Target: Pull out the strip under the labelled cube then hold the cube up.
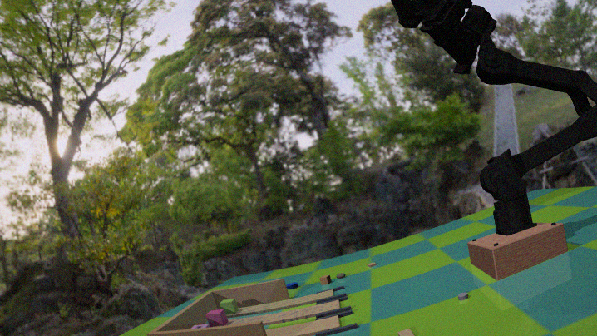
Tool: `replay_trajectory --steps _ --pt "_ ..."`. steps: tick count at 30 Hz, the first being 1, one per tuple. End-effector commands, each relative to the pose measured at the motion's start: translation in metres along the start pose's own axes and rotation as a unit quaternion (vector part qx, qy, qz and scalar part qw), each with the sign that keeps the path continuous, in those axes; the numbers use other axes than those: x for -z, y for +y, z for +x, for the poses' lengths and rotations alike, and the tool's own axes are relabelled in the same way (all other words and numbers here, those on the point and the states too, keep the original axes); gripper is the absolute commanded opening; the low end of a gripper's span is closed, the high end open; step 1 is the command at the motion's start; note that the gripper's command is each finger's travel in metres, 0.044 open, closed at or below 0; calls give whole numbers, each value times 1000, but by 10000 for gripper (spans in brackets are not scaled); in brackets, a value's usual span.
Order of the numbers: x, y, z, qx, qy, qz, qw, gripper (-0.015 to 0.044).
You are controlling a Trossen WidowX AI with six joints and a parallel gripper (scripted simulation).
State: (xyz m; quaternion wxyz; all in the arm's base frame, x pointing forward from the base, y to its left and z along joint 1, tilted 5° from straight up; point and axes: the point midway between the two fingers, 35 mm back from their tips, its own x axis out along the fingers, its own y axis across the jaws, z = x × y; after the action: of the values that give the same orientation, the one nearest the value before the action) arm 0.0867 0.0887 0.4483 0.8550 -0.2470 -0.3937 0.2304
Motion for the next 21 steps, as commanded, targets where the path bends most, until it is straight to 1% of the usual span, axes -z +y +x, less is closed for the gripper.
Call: replay_trajectory --steps 1,3,6,11,15,18,21 --pt "2 -1 1 2 4 4 1000 400" --pt "23 -9 7 16 33 39 999 400" --pt "73 -21 18 45 105 113 987 400" --pt "161 -20 24 82 238 210 945 400" --pt "224 -2 17 89 341 261 899 400" --pt "253 9 9 96 394 279 871 400" --pt "289 24 -4 110 466 293 827 400"
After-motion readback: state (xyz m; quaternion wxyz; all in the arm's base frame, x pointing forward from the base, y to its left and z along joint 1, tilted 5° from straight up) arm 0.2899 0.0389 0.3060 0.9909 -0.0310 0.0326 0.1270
